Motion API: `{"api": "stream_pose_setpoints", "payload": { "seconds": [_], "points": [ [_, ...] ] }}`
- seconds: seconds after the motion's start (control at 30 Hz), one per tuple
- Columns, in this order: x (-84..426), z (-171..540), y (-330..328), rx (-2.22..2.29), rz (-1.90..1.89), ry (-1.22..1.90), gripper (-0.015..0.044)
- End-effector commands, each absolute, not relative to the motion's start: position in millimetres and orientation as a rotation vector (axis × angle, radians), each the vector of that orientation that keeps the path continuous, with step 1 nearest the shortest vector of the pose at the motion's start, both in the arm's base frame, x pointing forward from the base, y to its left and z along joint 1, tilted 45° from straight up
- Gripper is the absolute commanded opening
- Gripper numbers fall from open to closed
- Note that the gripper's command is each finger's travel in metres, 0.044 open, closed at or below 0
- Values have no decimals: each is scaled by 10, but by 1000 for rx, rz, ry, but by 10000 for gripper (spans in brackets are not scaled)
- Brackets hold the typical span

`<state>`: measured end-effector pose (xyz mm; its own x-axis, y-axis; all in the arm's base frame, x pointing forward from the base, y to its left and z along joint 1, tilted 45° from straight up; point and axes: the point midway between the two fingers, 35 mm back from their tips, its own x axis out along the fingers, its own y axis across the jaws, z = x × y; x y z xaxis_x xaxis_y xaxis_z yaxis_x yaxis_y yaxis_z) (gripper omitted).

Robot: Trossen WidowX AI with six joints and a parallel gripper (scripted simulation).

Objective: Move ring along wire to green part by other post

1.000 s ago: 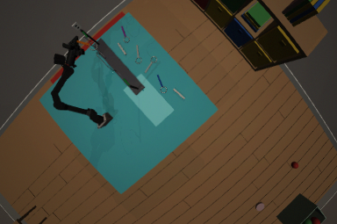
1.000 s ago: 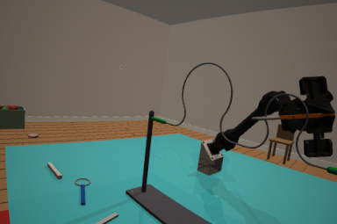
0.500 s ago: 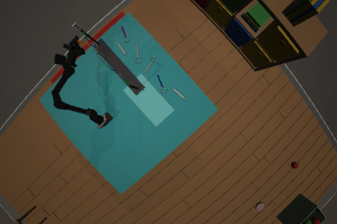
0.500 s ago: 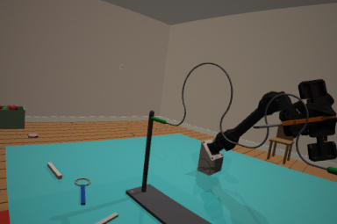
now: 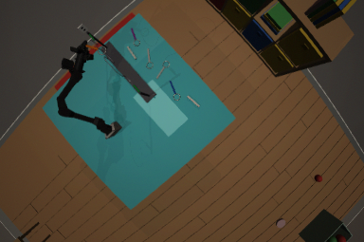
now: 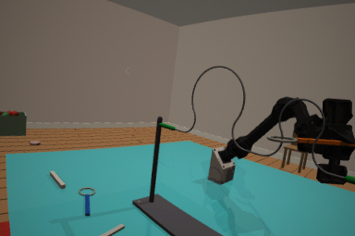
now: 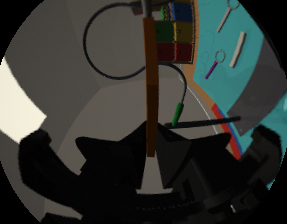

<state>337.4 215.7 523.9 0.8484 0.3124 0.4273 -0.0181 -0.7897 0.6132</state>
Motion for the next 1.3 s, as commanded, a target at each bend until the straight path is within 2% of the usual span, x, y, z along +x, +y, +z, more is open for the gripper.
{"api": "stream_pose_setpoints", "payload": {
  "seconds": [0.0, 0.67, 1.27],
  "points": [
    [3372, 5177, 2228, 2335, 684, 230, -150],
    [3359, 4549, 2628, 1858, 585, 331, -150],
    [3367, 3866, 2700, 1420, 487, 401, -150]
  ]
}}
